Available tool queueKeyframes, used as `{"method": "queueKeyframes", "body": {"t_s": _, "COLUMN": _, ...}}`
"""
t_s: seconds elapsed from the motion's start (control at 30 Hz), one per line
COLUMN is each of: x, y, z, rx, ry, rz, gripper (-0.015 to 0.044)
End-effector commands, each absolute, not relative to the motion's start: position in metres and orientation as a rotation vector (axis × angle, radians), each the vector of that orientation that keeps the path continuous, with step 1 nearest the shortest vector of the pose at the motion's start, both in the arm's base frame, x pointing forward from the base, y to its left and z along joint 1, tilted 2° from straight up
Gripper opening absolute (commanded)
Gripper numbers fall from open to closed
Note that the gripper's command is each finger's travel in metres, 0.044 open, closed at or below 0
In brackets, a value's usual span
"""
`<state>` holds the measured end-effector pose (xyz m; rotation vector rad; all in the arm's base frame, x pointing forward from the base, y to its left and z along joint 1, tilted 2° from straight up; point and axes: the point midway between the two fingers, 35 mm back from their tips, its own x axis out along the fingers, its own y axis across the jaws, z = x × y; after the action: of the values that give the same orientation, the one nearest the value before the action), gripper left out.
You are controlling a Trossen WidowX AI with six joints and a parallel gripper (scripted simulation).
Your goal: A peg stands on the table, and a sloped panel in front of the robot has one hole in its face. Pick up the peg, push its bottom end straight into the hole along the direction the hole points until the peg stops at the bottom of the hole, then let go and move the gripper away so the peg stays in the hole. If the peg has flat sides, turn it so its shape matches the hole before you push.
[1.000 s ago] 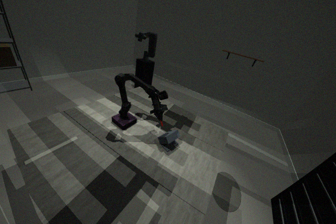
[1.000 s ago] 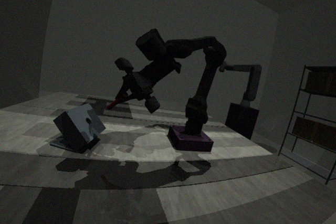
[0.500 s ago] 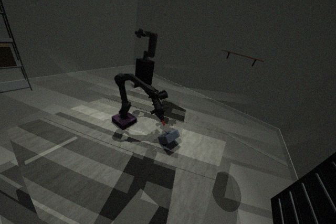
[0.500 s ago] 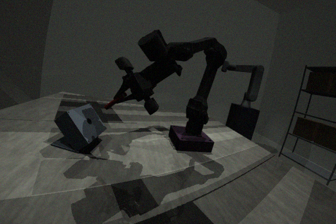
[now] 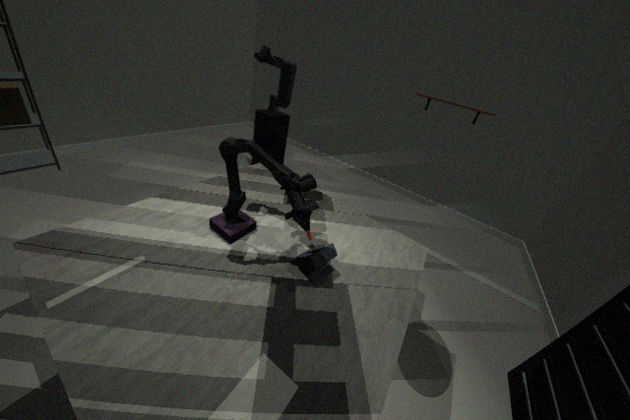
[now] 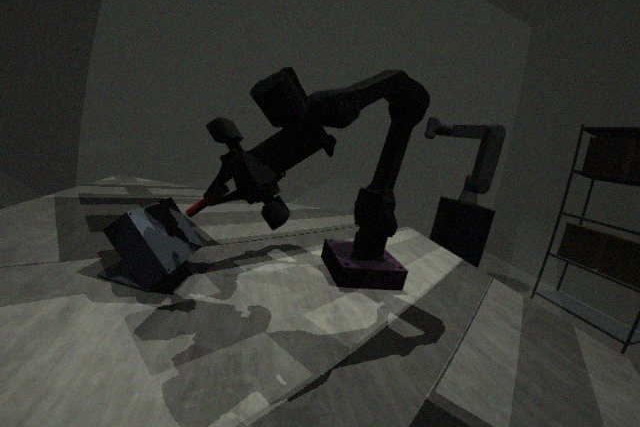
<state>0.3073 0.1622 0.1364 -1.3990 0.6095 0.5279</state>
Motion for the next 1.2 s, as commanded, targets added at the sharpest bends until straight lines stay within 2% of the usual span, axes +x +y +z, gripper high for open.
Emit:
{"method": "queueKeyframes", "body": {"t_s": 0.0, "x": 0.311, "y": 0.164, "z": 0.127, "rx": -1.413, "ry": 0.612, "rz": 0.541, "gripper": 0.0000}}
{"method": "queueKeyframes", "body": {"t_s": 1.17, "x": 0.332, "y": 0.164, "z": 0.108, "rx": -1.407, "ry": 0.601, "rz": 0.534, "gripper": 0.0000}}
